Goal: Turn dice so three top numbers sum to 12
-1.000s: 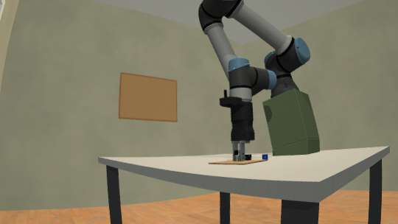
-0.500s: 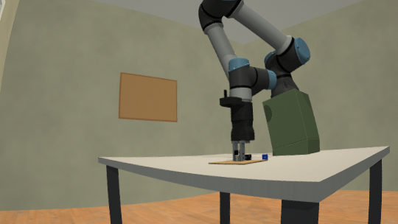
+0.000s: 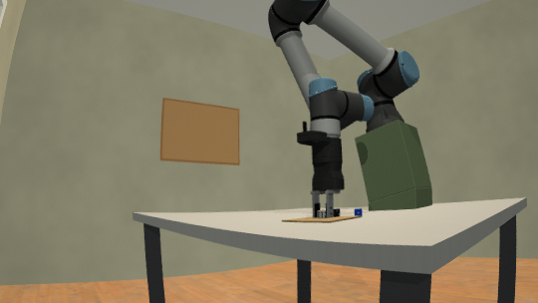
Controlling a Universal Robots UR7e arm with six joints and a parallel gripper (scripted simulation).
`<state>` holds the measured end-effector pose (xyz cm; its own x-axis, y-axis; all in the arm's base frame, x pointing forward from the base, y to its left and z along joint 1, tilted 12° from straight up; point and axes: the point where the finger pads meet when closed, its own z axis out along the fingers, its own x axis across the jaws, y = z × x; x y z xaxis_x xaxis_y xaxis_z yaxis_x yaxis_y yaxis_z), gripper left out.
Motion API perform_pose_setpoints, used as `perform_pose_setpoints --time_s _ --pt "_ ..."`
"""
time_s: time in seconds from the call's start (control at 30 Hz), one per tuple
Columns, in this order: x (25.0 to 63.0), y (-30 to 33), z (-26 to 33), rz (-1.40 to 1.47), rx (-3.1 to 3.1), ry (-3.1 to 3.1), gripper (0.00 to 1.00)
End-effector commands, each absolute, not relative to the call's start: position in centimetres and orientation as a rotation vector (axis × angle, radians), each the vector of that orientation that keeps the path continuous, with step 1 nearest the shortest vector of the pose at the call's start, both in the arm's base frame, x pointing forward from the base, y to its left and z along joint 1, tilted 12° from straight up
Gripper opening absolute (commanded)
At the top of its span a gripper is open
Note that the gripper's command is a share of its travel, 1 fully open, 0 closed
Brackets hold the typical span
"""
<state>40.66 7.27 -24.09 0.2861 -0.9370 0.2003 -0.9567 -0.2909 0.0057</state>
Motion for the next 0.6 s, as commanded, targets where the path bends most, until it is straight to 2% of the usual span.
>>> perform_pose_setpoints --time_s 0.0,0.57 --pt "40.70 7.28 -24.05 0.241 2.417 -1.790 0.70" --pt "40.66 7.41 -23.36 0.241 2.417 -1.790 0.70"
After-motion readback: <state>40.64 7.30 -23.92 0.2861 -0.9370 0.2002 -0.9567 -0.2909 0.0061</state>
